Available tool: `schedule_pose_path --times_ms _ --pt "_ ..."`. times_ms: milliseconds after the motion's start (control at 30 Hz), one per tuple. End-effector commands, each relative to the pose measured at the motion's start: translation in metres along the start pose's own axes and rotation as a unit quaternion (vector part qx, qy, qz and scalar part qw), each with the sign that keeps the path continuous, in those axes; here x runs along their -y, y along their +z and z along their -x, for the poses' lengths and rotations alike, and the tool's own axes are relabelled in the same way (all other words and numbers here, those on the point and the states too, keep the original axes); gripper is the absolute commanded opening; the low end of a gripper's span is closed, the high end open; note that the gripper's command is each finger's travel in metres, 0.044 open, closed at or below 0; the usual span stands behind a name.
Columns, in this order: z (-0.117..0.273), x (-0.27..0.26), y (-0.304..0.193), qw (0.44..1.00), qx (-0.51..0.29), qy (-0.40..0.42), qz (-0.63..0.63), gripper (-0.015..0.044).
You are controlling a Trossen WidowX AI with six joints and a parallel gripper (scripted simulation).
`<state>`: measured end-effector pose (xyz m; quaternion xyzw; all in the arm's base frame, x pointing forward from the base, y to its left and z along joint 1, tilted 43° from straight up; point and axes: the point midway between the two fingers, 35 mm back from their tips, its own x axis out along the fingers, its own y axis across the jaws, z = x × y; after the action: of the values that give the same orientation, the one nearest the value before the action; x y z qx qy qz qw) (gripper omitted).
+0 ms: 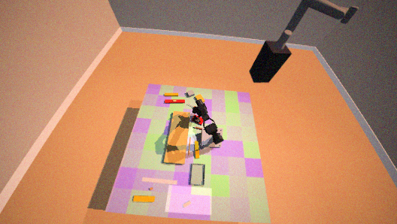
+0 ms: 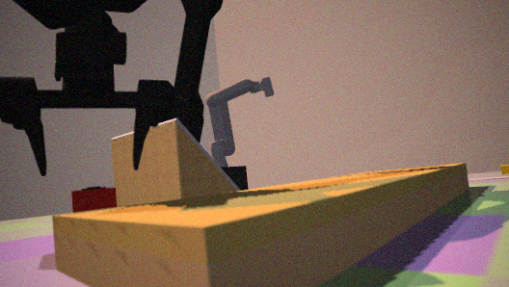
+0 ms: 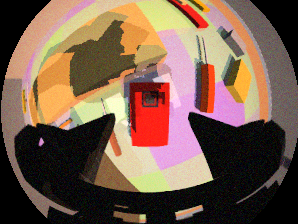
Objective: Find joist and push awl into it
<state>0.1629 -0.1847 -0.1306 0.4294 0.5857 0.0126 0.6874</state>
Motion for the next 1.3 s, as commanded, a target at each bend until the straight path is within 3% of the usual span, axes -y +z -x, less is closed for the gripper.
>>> schedule_pose_path --times_ms 0,1033,1167,1267 --pt "-0.005 -0.002 -0.003 1.000 -0.001 0.003 -0.004 0.0440" --pt "-0.048 -0.003 -0.015 1.000 -0.001 0.004 -0.004 0.0440" --pt "-0.048 -0.003 -0.015 1.000 -0.001 0.004 -0.004 0.0335" --pt "-0.048 -0.003 -0.015 1.000 -0.001 0.004 -0.004 0.0315"
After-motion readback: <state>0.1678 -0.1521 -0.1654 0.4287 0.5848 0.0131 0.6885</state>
